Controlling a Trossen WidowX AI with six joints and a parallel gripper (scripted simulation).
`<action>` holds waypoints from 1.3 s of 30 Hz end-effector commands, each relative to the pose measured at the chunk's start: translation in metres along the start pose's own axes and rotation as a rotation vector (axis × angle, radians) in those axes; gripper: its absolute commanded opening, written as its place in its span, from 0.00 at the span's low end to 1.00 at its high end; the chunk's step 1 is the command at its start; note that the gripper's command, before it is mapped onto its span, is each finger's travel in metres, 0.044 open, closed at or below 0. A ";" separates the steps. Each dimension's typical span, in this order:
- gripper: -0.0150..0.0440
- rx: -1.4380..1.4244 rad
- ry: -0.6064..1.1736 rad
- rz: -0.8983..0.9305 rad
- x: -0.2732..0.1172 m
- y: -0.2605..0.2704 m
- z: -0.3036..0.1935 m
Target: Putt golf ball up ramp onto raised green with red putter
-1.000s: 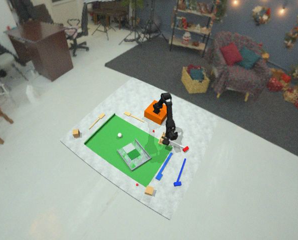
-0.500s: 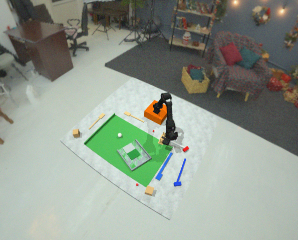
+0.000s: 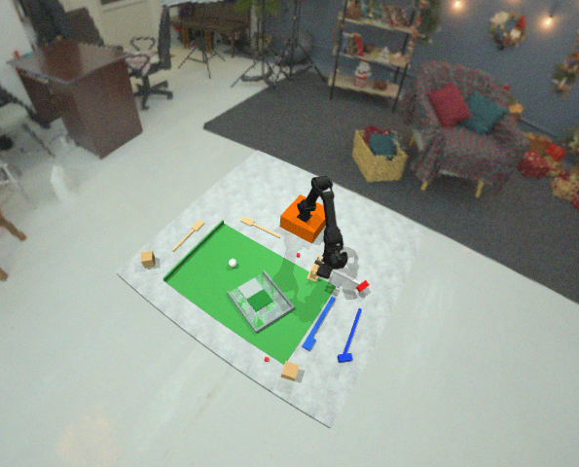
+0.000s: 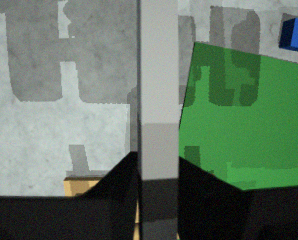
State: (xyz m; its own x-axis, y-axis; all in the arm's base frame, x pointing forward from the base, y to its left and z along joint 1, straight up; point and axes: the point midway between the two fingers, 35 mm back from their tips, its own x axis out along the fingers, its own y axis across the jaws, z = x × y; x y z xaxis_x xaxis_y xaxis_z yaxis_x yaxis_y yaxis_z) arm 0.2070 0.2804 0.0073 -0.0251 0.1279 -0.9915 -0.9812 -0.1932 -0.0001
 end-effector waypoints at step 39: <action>0.25 0.948 -0.154 0.211 -0.087 -0.057 -0.118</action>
State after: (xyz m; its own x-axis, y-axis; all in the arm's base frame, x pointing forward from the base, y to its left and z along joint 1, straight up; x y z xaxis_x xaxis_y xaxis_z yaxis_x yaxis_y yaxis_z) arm 0.2817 0.1746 0.0742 -0.1685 0.2862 -0.9432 -0.7592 0.5726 0.3094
